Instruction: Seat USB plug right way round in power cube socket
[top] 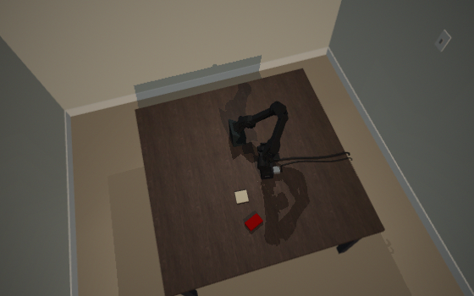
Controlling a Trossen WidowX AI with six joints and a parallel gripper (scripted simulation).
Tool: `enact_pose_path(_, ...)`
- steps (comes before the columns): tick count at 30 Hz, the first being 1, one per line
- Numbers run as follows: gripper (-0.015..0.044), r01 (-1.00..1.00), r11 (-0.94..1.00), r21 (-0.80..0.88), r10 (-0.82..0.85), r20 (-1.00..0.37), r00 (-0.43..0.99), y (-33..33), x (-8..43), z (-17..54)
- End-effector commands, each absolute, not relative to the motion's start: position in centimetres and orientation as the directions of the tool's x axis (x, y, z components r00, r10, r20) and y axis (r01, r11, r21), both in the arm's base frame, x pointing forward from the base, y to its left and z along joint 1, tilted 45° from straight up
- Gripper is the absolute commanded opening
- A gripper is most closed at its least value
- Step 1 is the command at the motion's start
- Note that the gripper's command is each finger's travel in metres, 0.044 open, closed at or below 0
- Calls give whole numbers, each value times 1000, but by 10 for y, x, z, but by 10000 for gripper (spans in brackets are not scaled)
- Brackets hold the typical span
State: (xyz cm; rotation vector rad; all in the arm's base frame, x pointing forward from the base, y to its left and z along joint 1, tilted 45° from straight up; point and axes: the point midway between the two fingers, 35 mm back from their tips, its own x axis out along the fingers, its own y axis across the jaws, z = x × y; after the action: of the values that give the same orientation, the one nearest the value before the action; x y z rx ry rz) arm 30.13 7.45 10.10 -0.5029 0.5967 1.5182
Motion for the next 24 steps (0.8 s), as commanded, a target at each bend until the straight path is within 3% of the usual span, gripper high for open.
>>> enact_pose_path(1, 0, -998, 5, 67, 768, -639, -39, 76, 300, 100)
enact_pose_path(24, 0, -998, 5, 67, 768, -639, -39, 78, 300, 98)
